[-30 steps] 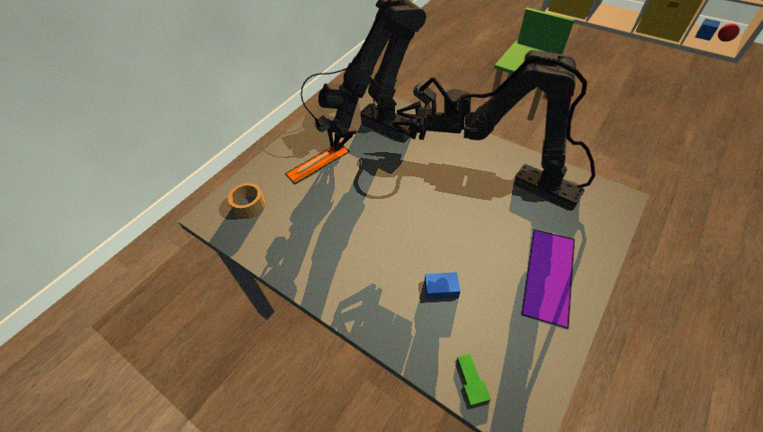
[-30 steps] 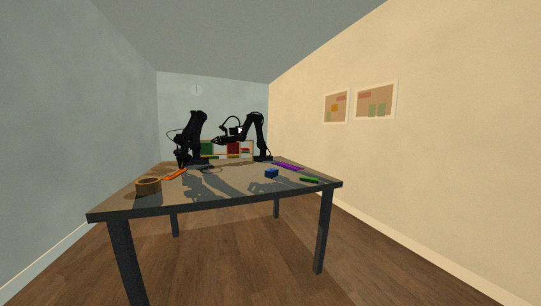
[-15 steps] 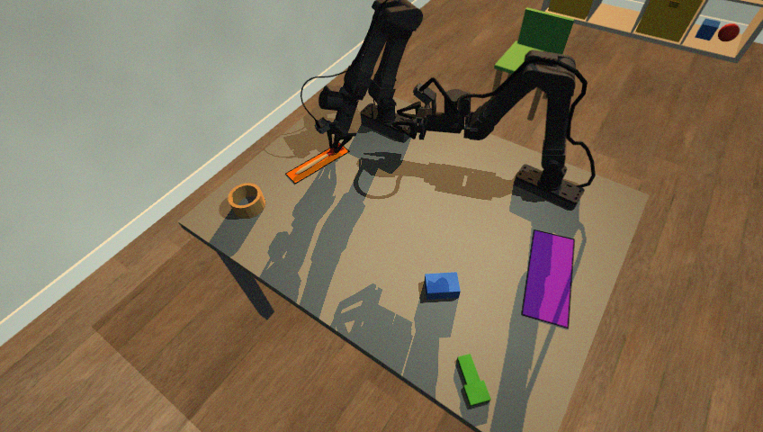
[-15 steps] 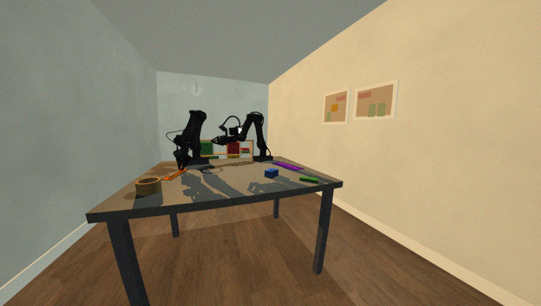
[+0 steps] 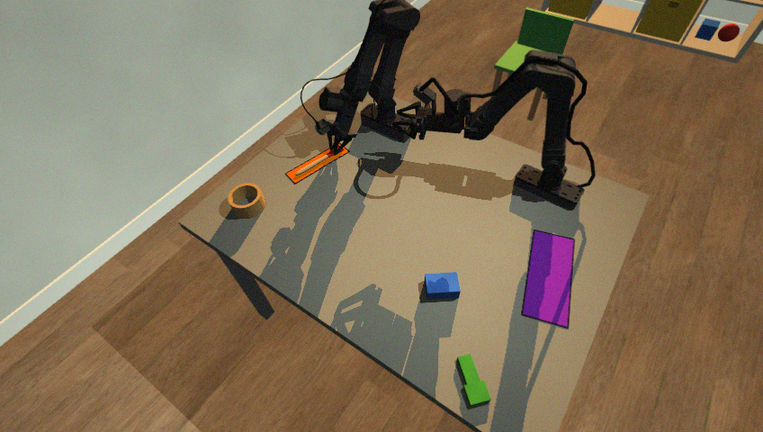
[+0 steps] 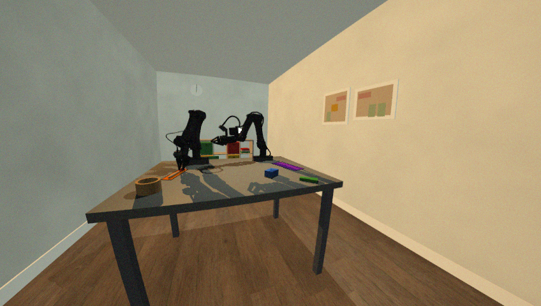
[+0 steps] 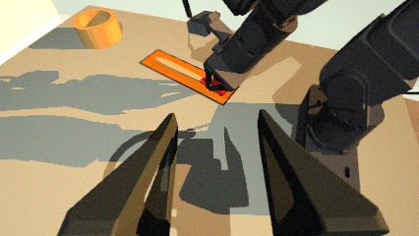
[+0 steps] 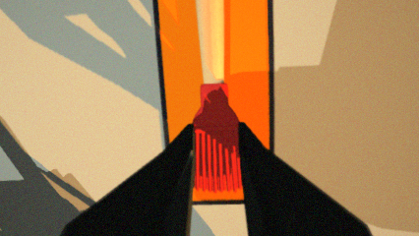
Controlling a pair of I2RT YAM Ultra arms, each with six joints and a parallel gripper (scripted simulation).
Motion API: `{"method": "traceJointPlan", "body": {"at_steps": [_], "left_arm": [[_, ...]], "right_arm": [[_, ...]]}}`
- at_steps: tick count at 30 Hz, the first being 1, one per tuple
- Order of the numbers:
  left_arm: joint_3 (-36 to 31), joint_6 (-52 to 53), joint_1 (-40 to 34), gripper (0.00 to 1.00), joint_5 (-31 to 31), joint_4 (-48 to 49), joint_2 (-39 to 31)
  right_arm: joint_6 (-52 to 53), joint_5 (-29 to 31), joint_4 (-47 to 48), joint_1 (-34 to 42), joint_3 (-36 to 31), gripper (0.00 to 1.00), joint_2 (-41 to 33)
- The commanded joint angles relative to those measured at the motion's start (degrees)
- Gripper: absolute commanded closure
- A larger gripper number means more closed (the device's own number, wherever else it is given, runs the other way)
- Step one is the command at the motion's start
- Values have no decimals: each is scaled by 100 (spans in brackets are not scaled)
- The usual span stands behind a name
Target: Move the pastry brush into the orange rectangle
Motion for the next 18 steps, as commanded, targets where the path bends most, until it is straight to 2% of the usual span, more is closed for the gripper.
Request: {"method": "traceJointPlan", "body": {"at_steps": [1, 10, 12, 13, 14, 18], "left_arm": [[177, 15, -65, 43, 19, 76, -35], [177, 15, -65, 43, 19, 76, -35], [177, 15, -65, 43, 19, 76, -35], [177, 15, -65, 43, 19, 76, -35], [177, 15, -65, 43, 19, 76, -35], [177, 15, -65, 43, 19, 76, -35]], "right_arm": [[-31, -73, 267, -50, -17, 81, 98], [-31, -75, 365, -50, -23, 81, 171], [-31, -75, 368, -50, -23, 59, 173], [-30, -75, 369, -50, -23, 59, 174], [5, -74, 288, -7, 31, 47, 72], [83, -15, 258, 62, 123, 46, -47]]}}
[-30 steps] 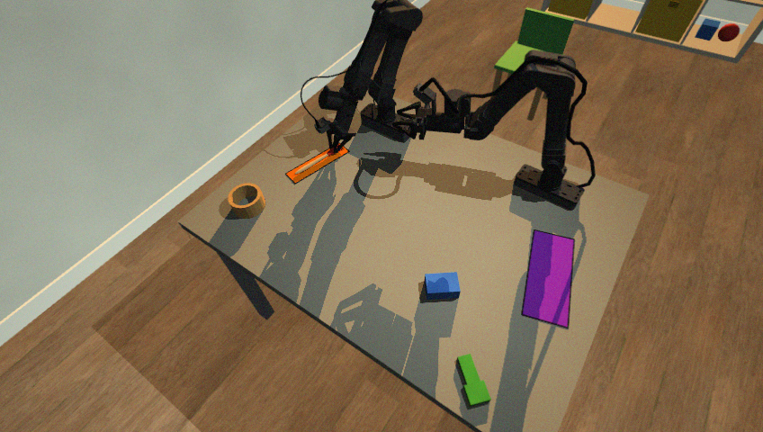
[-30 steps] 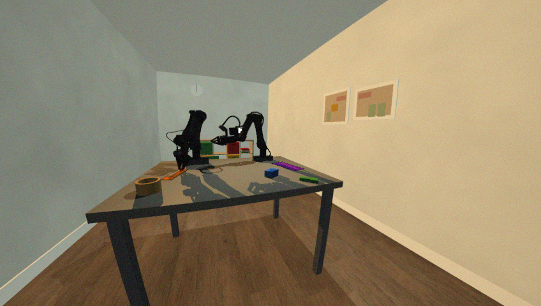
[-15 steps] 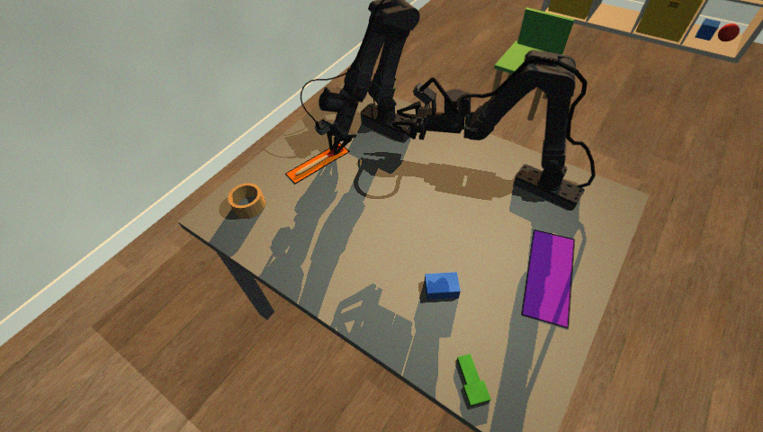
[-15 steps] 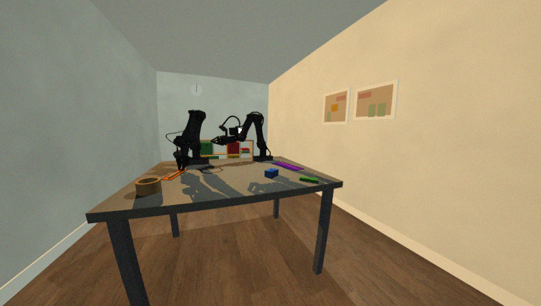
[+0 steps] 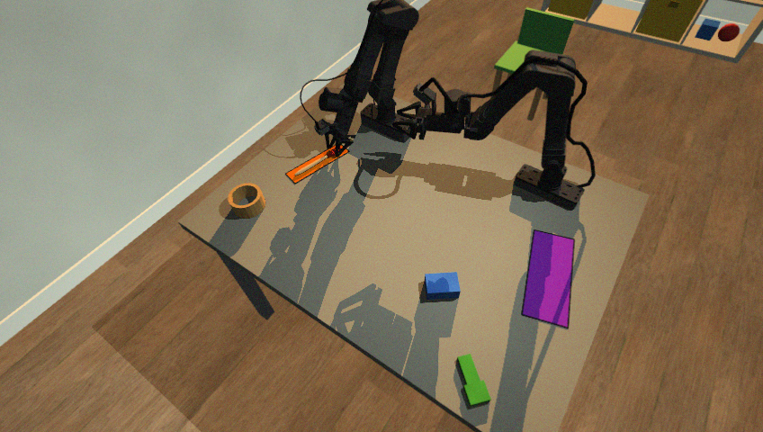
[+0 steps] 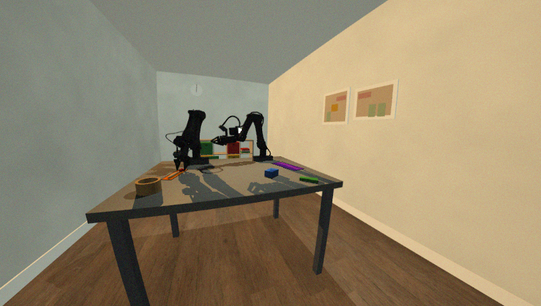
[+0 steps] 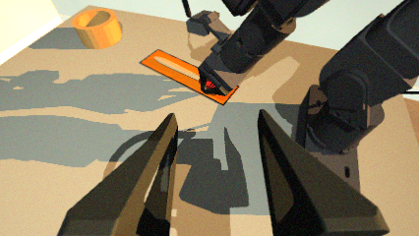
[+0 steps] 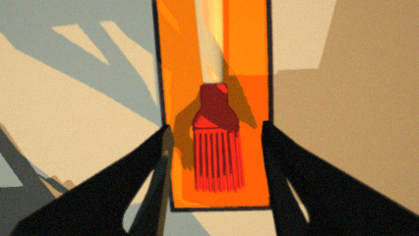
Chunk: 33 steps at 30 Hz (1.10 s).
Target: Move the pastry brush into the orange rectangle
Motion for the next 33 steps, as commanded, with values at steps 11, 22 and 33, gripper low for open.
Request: {"method": "traceJointPlan", "body": {"at_steps": [11, 22, 33], "left_arm": [[177, 15, -65, 43, 19, 76, -35], [177, 15, -65, 43, 19, 76, -35], [177, 15, -65, 43, 19, 76, -35]], "right_arm": [[25, -12, -385, 28, 236, 46, -549], [-62, -82, -1559, -72, 385, 0, -1583], [-292, -202, -2998, -314, 508, 0, -2571]]}}
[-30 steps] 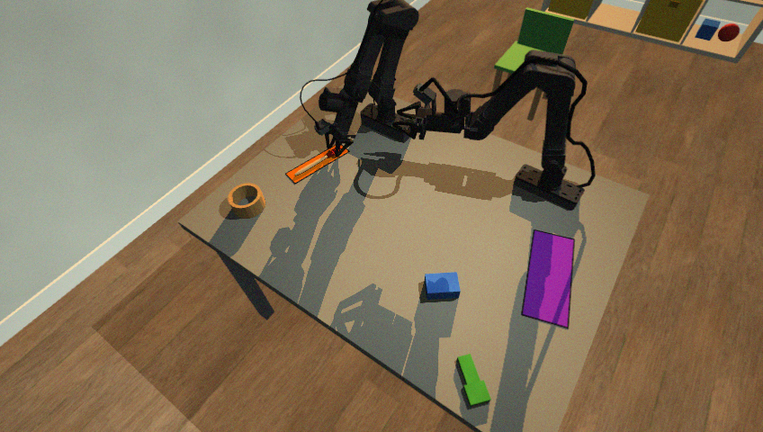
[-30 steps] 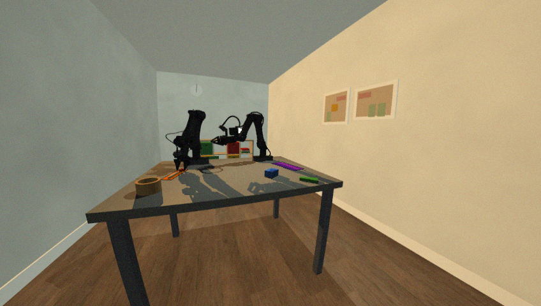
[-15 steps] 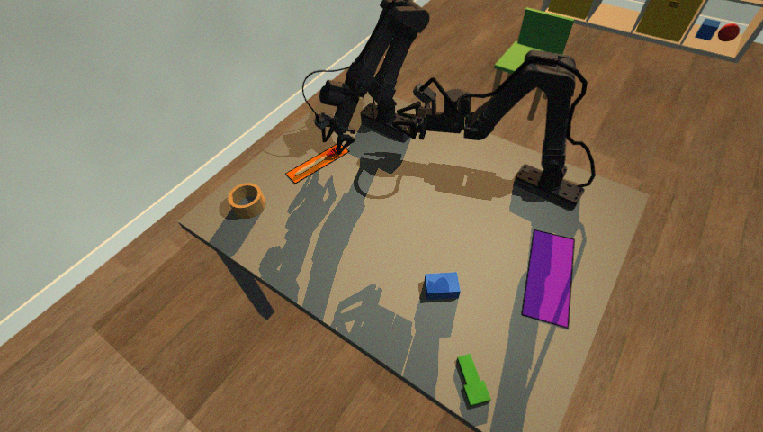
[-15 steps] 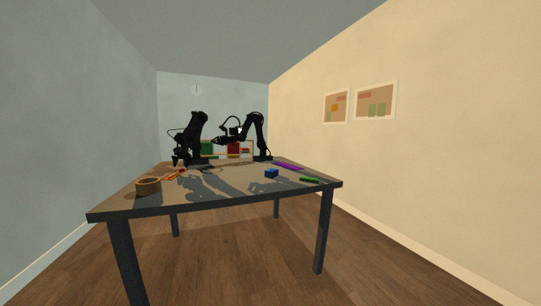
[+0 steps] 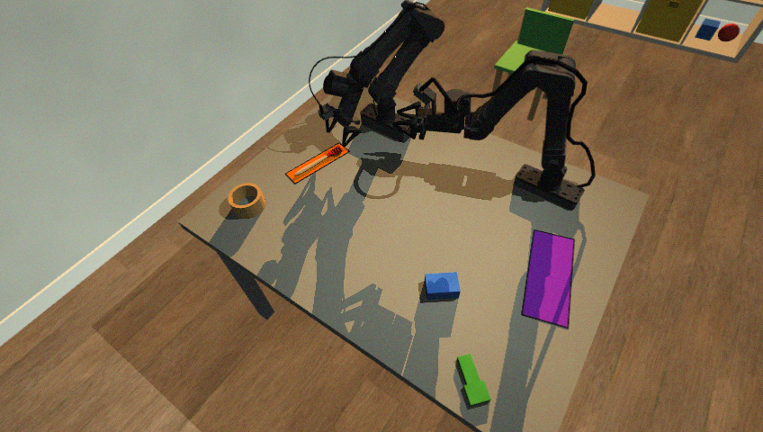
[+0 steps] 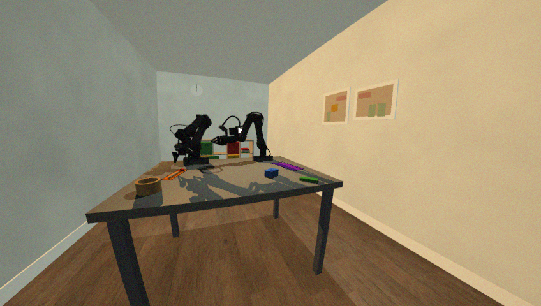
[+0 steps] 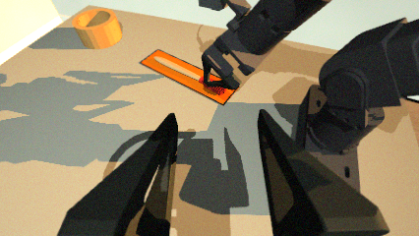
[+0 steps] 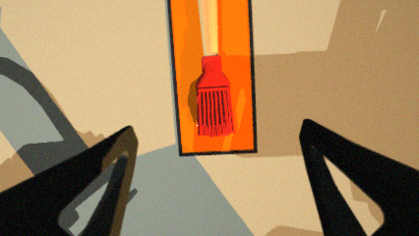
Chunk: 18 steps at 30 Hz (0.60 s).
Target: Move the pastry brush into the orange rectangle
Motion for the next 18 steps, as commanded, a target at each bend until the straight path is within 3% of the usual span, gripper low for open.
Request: {"method": "traceJointPlan", "body": {"at_steps": [1, 18], "left_arm": [[177, 15, -65, 43, 19, 76, -35], [121, 4, -29, 43, 4, 74, -34]], "right_arm": [[-113, -115, -421, -75, 143, 0, -213], [-113, -122, -494, -91, 153, 0, -270]]}}
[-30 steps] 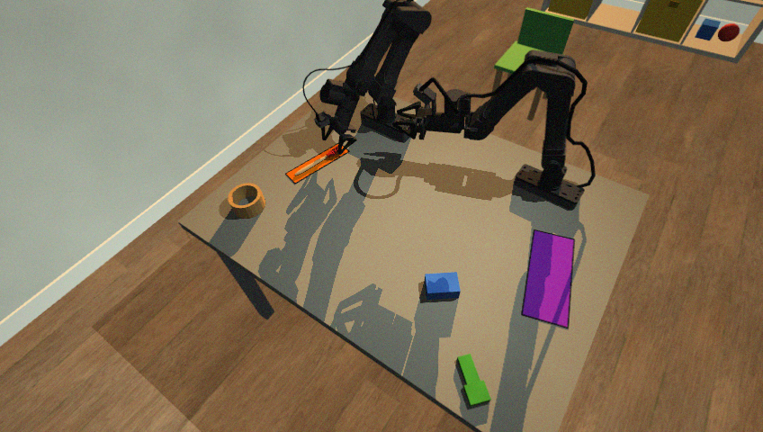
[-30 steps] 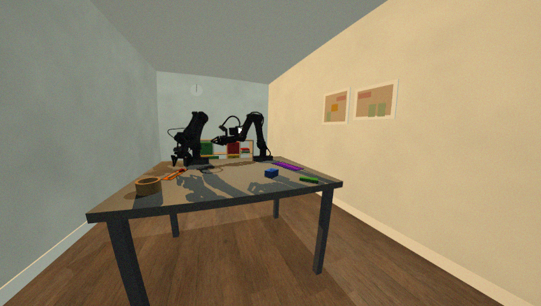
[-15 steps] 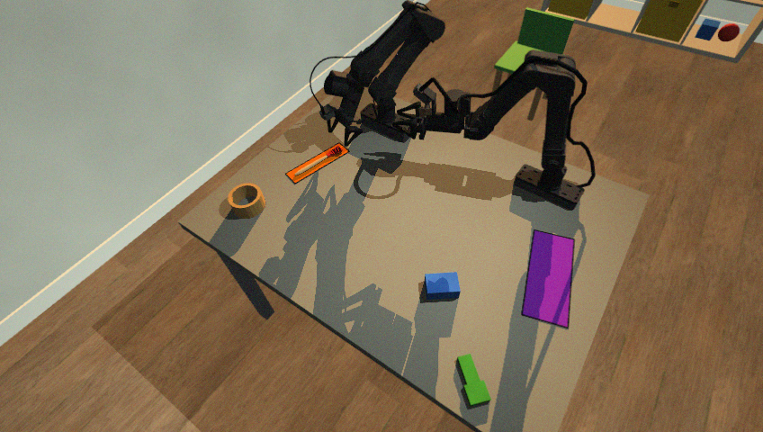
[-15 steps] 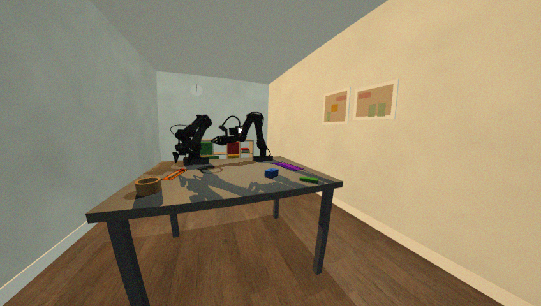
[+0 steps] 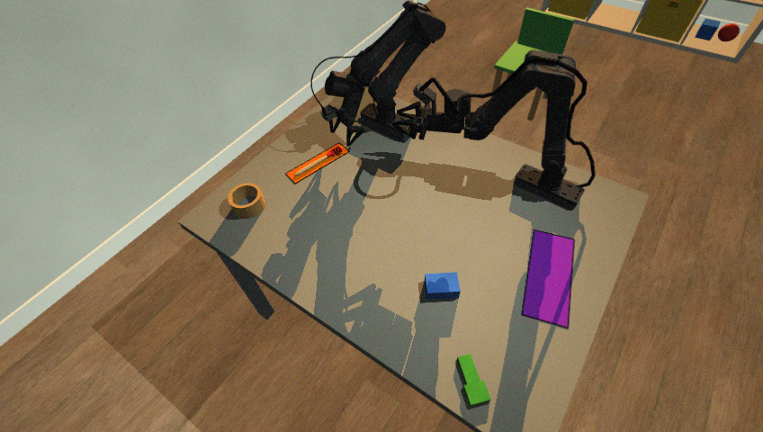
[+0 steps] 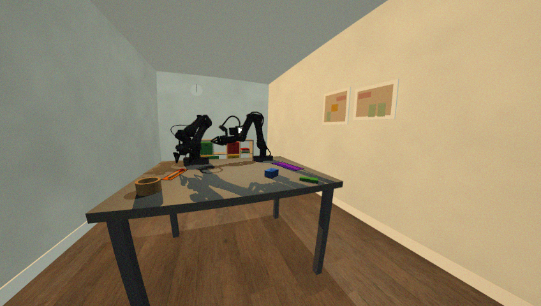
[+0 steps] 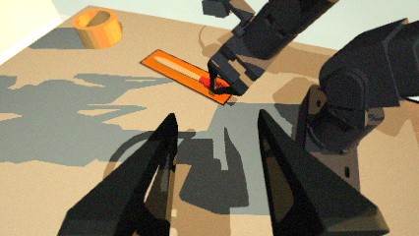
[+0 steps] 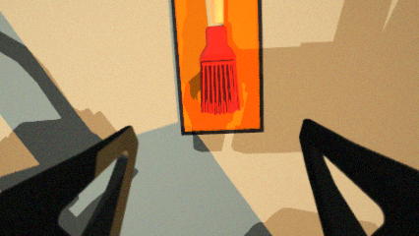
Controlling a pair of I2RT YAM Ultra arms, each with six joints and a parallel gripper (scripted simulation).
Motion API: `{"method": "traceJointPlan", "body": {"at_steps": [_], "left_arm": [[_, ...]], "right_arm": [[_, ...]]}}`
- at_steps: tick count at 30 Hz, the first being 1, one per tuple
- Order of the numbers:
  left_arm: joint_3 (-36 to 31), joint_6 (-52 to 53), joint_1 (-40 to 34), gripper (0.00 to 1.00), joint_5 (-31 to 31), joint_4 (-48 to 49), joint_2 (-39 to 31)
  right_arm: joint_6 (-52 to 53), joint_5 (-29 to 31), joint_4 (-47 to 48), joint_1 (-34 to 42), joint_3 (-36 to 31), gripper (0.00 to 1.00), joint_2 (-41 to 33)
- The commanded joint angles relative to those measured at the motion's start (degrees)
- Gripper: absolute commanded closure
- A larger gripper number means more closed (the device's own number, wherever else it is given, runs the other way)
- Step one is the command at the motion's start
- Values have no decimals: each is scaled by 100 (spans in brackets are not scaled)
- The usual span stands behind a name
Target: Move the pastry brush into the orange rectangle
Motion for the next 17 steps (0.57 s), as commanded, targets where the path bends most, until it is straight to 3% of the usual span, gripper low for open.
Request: {"method": "traceJointPlan", "body": {"at_steps": [1, 17], "left_arm": [[121, 4, -29, 43, 4, 74, -34], [121, 4, -29, 43, 4, 74, -34]], "right_arm": [[-32, -76, -8, -51, 153, 0, -143], [-9, -30, -12, -17, 154, 0, -146]]}}
